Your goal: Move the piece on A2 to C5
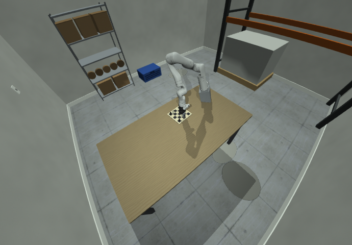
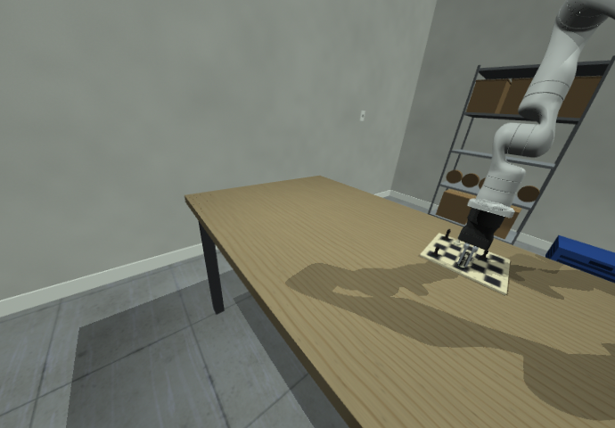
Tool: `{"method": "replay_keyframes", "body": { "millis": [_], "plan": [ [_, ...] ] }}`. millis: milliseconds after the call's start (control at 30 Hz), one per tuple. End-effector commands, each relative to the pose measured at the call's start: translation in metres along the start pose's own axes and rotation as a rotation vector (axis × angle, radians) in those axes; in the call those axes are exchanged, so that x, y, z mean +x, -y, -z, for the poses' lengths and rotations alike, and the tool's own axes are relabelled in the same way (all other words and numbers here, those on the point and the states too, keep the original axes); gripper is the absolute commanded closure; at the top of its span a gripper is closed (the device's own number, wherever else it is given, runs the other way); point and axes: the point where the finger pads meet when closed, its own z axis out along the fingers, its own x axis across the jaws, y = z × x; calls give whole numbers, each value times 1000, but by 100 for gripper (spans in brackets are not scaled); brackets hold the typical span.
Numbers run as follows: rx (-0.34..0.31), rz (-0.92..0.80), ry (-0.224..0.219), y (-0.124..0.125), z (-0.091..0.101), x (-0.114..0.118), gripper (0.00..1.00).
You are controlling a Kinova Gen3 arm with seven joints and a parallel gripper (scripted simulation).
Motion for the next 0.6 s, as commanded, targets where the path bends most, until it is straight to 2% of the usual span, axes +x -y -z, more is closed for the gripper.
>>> {"method": "replay_keyframes", "body": {
  "millis": [0,567],
  "plan": [
    [1,21,0,2,1,-2,100],
    [1,27,0,3,0,-3,100]
  ]
}}
